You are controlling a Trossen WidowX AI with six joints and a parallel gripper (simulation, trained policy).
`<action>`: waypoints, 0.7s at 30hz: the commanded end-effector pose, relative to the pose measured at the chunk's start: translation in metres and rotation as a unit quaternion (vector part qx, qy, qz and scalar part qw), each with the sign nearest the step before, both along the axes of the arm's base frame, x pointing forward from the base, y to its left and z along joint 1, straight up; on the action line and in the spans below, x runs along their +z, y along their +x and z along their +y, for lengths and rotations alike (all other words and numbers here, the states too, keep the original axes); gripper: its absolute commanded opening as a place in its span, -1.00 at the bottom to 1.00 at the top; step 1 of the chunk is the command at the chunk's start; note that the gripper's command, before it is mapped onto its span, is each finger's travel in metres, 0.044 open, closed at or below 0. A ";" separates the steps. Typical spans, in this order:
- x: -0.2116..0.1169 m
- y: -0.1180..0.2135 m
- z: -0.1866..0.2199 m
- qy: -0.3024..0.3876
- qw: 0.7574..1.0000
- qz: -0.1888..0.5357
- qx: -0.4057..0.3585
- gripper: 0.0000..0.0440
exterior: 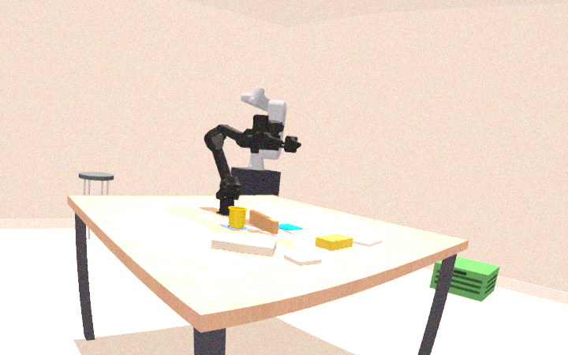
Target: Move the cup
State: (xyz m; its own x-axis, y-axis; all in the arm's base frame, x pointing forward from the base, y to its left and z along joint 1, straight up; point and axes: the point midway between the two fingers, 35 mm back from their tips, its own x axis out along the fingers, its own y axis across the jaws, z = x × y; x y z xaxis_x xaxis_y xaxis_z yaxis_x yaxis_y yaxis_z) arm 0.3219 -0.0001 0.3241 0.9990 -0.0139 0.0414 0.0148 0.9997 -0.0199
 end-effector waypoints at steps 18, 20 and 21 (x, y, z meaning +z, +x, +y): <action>-0.031 -0.003 0.016 0.058 0.990 0.125 0.012 -0.51; -0.034 -0.003 0.019 0.065 0.988 0.141 0.015 -0.52; -0.035 -0.003 0.020 0.068 0.986 0.149 0.015 -0.52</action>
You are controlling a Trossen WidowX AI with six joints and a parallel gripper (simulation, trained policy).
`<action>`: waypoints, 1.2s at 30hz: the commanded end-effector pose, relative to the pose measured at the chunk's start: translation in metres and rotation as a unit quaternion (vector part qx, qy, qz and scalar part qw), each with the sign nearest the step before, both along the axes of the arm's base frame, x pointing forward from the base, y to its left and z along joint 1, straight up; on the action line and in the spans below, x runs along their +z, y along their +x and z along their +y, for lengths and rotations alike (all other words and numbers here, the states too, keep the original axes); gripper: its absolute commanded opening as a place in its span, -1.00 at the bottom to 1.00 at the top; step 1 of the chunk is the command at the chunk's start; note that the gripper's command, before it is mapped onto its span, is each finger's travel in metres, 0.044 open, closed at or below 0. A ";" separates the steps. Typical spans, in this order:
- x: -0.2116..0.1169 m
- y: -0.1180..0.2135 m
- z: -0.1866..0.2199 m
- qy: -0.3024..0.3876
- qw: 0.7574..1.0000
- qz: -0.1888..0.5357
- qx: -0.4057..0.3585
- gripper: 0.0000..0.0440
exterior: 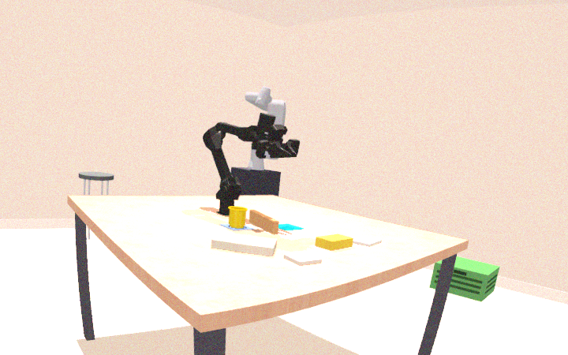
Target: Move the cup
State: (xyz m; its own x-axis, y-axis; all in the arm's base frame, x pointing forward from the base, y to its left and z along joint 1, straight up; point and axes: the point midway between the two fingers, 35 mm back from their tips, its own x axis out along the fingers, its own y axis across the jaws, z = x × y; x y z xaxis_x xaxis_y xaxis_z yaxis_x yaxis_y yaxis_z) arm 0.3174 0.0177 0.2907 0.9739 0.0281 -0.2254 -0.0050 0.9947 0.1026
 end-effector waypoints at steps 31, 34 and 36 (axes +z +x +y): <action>-0.047 -0.023 0.014 0.028 0.959 0.282 -0.006 -0.46; -0.050 -0.027 0.013 0.025 0.952 0.306 -0.009 -0.44; -0.053 -0.030 0.012 0.022 0.946 0.323 -0.010 -0.43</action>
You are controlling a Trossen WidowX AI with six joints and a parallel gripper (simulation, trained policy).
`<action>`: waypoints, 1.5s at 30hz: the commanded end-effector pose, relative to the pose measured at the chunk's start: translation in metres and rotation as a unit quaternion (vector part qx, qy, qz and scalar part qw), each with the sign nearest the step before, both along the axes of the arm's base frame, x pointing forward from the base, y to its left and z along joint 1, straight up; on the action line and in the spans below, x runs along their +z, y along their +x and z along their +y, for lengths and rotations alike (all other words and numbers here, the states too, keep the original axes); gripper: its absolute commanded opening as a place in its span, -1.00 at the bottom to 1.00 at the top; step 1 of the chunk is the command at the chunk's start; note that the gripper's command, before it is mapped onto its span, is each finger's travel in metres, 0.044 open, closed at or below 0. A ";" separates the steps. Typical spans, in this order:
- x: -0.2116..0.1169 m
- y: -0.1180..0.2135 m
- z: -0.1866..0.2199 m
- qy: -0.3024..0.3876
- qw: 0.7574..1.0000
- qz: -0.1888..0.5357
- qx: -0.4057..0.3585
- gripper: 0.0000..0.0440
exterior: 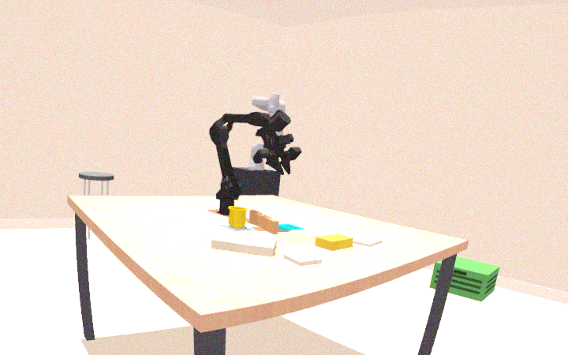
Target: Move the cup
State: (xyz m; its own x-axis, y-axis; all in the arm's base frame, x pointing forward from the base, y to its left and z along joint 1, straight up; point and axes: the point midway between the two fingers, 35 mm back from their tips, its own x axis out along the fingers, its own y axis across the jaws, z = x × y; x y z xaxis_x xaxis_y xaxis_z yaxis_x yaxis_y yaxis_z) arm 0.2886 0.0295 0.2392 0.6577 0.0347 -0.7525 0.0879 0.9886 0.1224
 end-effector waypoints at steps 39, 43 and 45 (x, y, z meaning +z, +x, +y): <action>-0.047 -0.048 -0.046 -0.066 0.948 0.312 0.006 -0.35; -0.053 -0.049 -0.052 -0.067 0.942 0.330 0.005 -0.34; -0.056 -0.050 -0.055 -0.067 0.939 0.338 0.004 -0.33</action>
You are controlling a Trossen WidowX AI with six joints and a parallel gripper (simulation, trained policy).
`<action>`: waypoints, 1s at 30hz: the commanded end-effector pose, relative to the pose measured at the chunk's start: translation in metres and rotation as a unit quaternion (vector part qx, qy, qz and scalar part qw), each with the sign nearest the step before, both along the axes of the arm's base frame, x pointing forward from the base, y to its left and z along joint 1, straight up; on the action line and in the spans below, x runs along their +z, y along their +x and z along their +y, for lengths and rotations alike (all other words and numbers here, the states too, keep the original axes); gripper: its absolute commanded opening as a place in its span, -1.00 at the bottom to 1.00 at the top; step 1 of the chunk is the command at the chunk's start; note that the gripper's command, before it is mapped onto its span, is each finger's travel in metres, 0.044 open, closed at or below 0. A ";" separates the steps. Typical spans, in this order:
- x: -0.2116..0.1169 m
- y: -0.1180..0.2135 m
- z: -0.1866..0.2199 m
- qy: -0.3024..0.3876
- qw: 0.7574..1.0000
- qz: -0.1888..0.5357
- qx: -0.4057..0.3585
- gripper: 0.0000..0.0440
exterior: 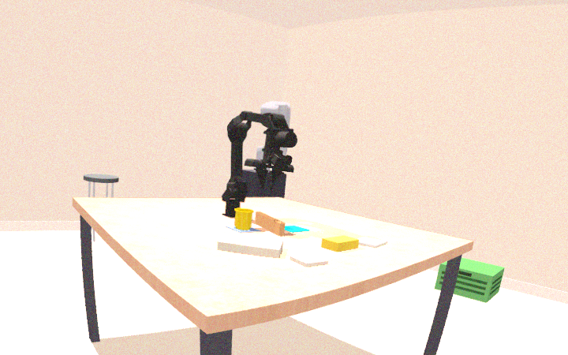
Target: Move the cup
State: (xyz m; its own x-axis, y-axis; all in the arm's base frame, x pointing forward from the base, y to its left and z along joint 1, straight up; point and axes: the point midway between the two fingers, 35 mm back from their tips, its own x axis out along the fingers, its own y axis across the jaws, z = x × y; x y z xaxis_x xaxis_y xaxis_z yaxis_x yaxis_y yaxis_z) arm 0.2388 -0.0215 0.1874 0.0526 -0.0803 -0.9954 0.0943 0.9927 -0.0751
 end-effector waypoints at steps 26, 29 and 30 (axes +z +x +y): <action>-0.056 -0.007 -0.039 -0.002 0.997 0.079 0.004 -0.12; -0.063 -0.008 -0.043 -0.001 0.996 0.085 0.009 -0.12; -0.065 -0.008 -0.044 -0.001 0.996 0.087 0.010 -0.11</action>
State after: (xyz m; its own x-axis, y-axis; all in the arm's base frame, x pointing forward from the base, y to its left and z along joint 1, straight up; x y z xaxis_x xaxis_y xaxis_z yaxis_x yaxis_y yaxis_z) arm 0.2334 -0.0624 0.1300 -0.0952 -0.0816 -0.9921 0.0686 0.9937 -0.0883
